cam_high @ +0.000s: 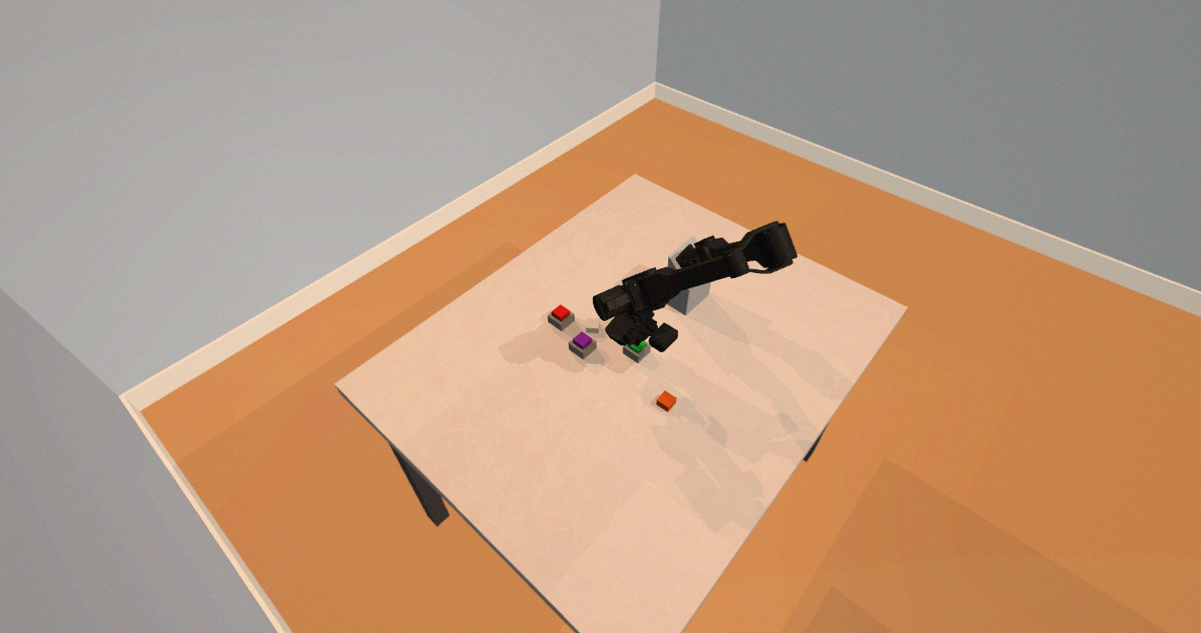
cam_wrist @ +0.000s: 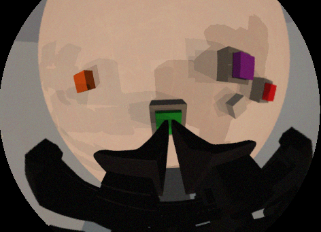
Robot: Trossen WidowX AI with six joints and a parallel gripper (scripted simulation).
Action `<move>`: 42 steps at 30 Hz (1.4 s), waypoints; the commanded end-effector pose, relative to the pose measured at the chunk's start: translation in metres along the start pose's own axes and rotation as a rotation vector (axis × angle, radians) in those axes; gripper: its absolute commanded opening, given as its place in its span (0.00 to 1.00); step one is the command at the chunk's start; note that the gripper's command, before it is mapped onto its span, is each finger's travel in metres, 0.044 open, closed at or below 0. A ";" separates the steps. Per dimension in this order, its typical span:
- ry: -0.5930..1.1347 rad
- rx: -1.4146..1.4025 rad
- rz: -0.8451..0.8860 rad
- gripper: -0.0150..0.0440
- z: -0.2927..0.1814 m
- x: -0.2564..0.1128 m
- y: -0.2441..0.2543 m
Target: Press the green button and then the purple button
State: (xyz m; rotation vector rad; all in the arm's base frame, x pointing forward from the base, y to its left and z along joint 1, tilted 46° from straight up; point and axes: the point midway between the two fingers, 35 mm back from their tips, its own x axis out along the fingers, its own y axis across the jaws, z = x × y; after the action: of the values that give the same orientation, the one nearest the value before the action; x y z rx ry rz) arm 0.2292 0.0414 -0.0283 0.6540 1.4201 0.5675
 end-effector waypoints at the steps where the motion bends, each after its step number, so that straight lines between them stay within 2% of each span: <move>1: 0.005 0.005 0.005 0.29 -0.002 0.002 0.001; 12: 0.005 0.005 0.005 0.29 -0.002 0.002 0.001; 17: 0.005 0.004 0.003 0.29 -0.001 -0.030 0.000; 22: 0.005 0.005 0.003 0.29 -0.001 -0.035 0.000; 27: 0.005 0.005 0.000 0.29 -0.001 -0.091 0.000; 34: 0.005 0.005 0.001 0.29 0.000 -0.094 -0.001; 42: 0.003 0.002 -0.003 0.29 0.056 -0.099 -0.068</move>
State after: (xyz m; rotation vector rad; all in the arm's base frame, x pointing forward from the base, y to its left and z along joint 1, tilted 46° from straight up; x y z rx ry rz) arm 0.2566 -0.0567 0.0165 0.6543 1.4211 0.5659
